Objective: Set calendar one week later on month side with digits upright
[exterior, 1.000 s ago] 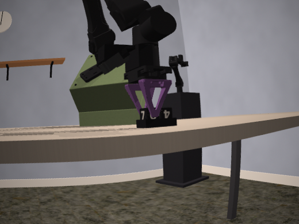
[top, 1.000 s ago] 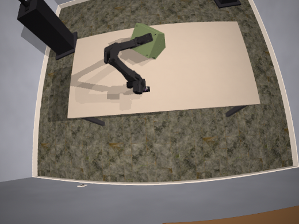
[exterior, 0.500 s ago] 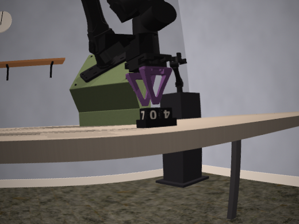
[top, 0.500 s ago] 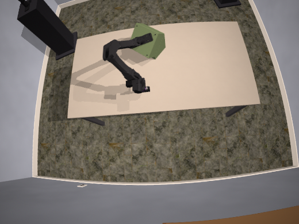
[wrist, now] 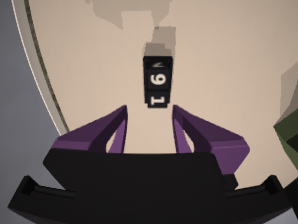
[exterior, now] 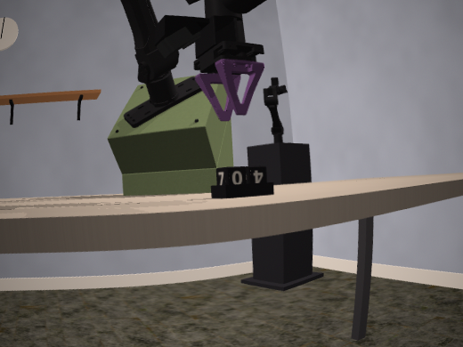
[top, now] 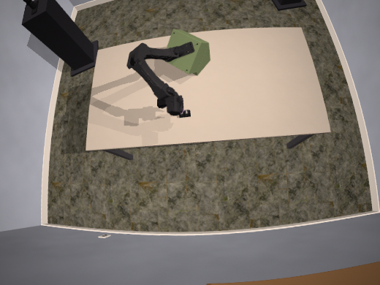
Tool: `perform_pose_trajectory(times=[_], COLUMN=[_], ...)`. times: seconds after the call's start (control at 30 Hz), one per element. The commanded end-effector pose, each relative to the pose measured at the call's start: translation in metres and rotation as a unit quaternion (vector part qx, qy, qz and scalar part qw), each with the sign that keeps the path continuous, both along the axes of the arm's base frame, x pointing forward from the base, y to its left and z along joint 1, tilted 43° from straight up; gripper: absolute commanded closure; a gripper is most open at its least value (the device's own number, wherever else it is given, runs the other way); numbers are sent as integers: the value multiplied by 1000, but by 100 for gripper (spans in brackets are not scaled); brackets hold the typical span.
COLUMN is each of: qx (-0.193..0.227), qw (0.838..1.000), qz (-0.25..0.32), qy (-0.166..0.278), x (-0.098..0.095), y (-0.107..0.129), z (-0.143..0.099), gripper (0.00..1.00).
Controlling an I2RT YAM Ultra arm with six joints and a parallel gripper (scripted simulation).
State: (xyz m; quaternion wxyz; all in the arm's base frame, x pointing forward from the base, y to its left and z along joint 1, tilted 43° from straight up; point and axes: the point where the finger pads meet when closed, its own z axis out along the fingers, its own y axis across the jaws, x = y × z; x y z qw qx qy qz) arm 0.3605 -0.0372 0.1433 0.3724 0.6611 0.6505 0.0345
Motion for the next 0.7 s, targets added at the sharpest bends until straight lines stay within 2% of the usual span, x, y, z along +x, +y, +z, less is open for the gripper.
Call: perform_pose_trajectory(times=[0.0, 0.07, 0.1, 0.67], qx=[-6, -6, -6, -6], qw=[1000, 1000, 1000, 1000], qz=[-6, -6, -6, -6], qy=[11, 11, 11, 11], x=[-9, -10, -10, -10], y=[0, 0, 0, 0], z=[3, 3, 3, 3], gripper=[55, 55, 0, 0])
